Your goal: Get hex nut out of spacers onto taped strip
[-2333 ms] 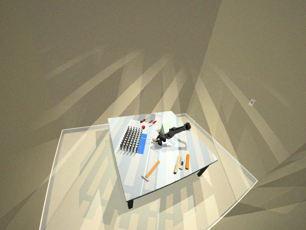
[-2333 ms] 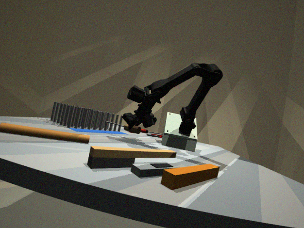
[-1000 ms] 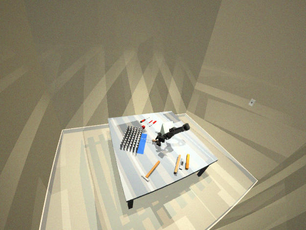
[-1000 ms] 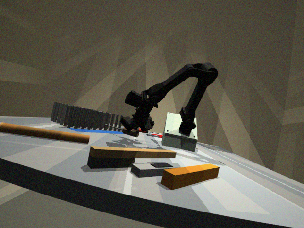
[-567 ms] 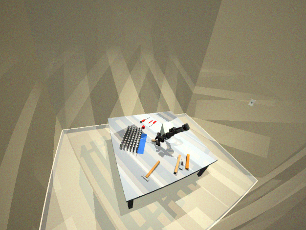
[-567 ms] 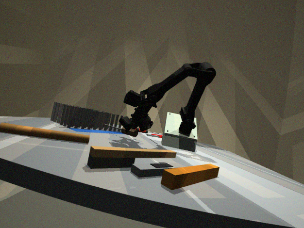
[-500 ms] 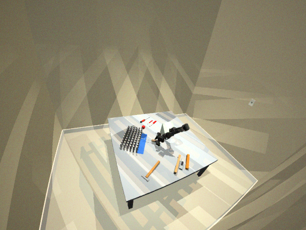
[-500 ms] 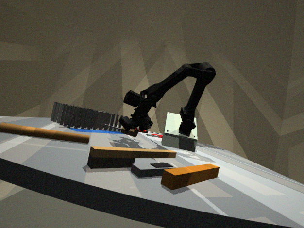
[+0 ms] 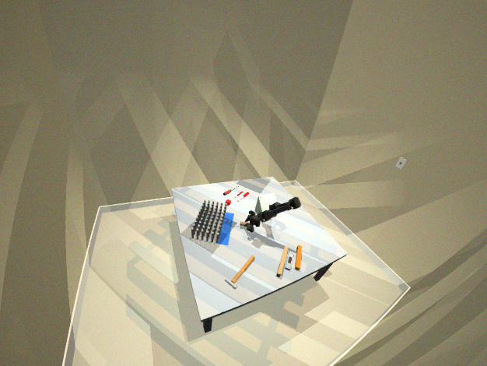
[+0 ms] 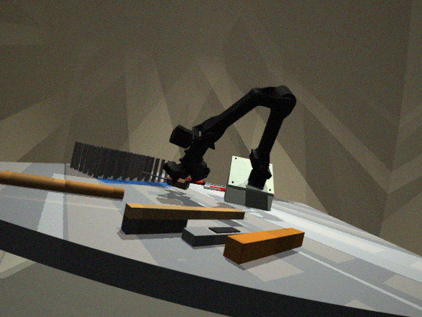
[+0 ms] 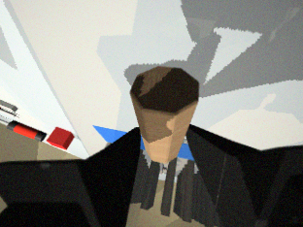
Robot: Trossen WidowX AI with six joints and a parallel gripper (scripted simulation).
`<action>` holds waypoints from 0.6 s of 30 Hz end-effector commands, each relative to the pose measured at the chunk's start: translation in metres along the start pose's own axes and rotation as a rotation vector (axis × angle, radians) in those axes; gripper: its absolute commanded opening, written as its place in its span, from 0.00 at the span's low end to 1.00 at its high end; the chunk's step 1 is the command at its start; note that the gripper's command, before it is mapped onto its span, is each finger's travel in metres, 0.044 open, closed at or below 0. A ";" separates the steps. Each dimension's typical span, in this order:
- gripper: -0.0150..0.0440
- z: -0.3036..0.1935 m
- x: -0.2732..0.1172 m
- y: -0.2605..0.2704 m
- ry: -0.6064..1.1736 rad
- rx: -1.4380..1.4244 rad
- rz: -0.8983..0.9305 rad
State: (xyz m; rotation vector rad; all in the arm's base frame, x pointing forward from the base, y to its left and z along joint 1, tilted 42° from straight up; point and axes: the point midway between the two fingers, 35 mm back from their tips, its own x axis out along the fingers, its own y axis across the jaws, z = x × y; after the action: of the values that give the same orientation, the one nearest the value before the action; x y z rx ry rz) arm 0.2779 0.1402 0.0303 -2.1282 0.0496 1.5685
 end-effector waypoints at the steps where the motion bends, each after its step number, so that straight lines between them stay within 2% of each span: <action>1: 0.25 -0.004 0.002 -0.002 0.004 -0.004 -0.004; 18: 0.25 -0.014 0.008 -0.002 0.005 -0.004 -0.004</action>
State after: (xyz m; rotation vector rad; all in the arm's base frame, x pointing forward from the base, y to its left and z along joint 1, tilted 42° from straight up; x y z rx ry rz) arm 0.2887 0.1382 0.0266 -2.1287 0.0495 1.5674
